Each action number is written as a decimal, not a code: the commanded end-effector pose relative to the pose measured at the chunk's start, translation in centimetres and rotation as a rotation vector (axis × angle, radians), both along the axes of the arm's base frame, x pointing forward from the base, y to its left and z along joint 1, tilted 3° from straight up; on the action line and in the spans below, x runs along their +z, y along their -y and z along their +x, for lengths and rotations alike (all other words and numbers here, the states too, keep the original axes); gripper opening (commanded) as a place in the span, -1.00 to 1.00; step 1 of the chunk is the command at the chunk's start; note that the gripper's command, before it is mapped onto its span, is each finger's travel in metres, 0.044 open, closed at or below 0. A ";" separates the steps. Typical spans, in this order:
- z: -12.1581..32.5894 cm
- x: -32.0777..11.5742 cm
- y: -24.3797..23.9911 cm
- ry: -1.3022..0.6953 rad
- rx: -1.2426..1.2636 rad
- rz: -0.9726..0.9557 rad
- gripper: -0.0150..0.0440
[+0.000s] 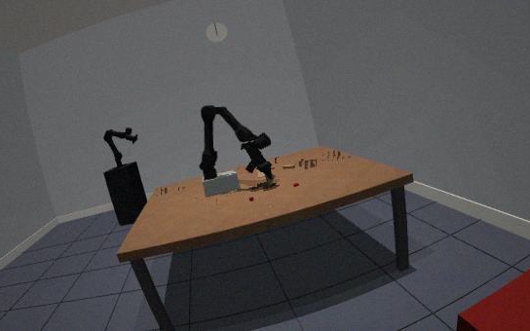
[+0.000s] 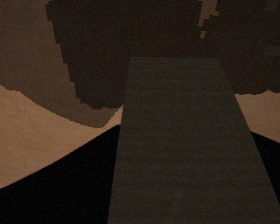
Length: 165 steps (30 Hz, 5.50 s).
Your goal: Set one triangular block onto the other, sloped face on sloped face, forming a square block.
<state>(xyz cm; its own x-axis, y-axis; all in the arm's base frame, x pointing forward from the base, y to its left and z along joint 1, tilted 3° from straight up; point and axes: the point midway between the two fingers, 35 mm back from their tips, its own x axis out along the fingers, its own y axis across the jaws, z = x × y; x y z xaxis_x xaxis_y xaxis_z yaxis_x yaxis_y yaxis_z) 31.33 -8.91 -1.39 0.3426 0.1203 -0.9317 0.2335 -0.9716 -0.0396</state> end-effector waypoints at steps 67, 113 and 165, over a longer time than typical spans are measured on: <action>-7.7 6.8 2.8 0.182 -0.020 0.021 1.00; -6.2 -3.0 1.6 0.055 0.000 0.007 1.00; -6.1 -2.8 1.6 0.063 0.004 0.007 -0.03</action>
